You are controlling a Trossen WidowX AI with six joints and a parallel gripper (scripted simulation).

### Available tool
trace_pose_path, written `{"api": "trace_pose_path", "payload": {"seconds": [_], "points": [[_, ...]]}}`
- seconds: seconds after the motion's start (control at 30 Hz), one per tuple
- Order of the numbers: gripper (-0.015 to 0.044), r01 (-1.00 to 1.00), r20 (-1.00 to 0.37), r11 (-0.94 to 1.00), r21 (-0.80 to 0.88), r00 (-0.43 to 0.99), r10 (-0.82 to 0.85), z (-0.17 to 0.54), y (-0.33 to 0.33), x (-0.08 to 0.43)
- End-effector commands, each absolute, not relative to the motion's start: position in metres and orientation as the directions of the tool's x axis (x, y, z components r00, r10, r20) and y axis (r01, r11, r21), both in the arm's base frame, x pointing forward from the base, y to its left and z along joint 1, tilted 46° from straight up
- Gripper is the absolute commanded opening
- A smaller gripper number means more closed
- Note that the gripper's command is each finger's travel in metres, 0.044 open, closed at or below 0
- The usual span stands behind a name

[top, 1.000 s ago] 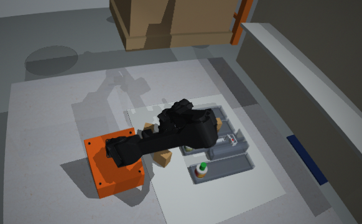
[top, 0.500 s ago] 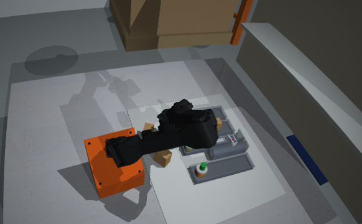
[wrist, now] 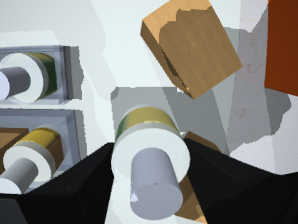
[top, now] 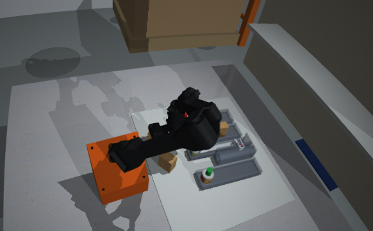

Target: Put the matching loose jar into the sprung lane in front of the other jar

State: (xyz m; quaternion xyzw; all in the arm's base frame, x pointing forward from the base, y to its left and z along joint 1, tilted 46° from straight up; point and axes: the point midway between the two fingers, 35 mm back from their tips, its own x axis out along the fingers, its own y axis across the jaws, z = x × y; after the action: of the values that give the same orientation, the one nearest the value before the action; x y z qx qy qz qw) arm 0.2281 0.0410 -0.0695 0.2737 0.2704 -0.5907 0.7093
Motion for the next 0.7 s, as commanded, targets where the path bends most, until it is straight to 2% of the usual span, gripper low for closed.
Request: {"api": "trace_pose_path", "payload": {"seconds": [0.0, 0.3, 0.67], "points": [[0.0000, 0.987, -0.708, 0.147, 0.070, 0.153, -0.689, -0.051, 0.057, 0.224], [0.0000, 0.986, -0.705, 0.159, 0.057, 0.153, -0.693, -0.035, 0.069, 0.219], [0.0000, 0.918, -0.709, 0.365, -0.156, 0.153, -0.688, -0.037, 0.061, 0.233]]}}
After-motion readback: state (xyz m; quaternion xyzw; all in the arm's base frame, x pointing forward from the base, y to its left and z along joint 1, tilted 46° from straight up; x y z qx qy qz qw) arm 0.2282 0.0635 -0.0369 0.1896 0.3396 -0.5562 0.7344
